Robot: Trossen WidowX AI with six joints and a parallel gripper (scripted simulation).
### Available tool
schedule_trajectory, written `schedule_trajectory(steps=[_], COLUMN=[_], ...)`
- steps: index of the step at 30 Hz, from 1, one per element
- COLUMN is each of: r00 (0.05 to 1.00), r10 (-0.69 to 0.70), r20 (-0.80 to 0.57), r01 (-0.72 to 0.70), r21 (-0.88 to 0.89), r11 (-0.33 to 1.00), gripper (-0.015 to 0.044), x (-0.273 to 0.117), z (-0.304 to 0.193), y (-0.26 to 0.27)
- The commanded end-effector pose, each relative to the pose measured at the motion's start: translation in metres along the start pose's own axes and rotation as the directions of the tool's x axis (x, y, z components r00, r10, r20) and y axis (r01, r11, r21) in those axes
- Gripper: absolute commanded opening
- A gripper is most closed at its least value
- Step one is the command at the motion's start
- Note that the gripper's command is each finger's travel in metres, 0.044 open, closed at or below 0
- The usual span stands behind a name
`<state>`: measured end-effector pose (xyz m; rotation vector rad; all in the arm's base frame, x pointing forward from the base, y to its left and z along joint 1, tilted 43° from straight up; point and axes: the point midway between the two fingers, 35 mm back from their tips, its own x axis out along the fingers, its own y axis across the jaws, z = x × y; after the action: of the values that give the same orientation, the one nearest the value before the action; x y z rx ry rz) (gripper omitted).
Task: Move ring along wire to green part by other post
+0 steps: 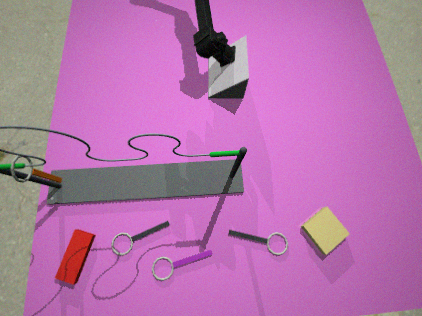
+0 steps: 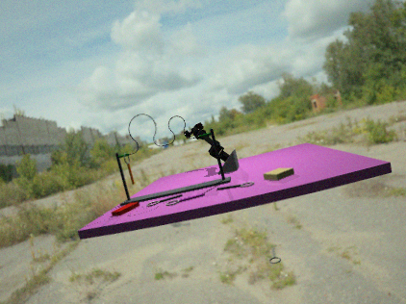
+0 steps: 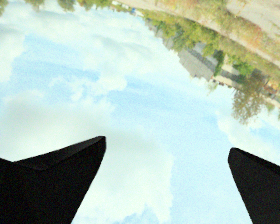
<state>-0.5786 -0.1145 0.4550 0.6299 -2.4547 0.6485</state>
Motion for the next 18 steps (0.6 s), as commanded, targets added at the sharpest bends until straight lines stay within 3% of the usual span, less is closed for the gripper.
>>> schedule_trajectory(steps=[1,9,18], r00=[1.000,0.982,0.904], r10=[0.000,-0.022,-0.047], r20=[-0.003,-0.190,-0.424], r01=[0.000,0.001,-0.067], r21=[-0.002,-0.107,-0.249], r11=[1.000,0.994,0.966], gripper=[0.0374,0.0164,0.0160], x=[0.000,-0.007,-0.037], z=[-0.001,-0.099,-0.221], y=[0.000,-0.021,-0.052])
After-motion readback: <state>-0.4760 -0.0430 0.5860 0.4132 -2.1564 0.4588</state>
